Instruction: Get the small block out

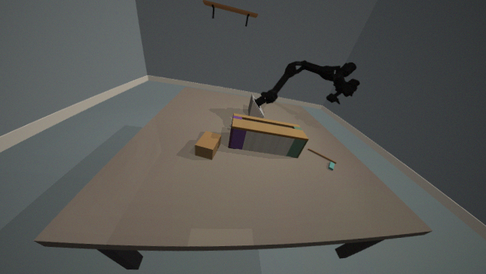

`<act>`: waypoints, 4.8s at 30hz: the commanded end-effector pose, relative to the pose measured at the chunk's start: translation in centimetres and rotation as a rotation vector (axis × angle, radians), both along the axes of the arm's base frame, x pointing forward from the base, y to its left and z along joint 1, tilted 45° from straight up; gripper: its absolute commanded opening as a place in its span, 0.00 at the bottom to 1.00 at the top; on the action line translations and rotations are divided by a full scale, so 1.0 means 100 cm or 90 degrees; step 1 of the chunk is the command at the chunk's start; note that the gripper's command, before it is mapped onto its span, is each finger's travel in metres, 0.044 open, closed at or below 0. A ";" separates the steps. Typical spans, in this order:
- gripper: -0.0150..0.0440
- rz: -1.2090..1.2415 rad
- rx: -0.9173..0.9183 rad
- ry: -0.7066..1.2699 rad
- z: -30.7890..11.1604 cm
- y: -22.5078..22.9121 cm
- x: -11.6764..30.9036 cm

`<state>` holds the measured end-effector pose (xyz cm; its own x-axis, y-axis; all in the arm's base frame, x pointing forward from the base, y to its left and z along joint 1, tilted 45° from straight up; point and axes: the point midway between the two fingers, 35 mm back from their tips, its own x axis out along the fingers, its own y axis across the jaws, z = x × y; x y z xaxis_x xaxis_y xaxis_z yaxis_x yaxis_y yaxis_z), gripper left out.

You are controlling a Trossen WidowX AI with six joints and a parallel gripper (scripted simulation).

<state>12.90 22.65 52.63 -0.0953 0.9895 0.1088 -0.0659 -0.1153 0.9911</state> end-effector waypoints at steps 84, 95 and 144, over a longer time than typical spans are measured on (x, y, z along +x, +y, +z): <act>0.93 0.439 -0.599 -0.900 -0.429 -0.252 0.183; 0.93 0.439 -0.599 -0.900 -0.442 -0.239 0.183; 0.93 0.442 -0.599 -0.904 -0.502 -0.238 0.181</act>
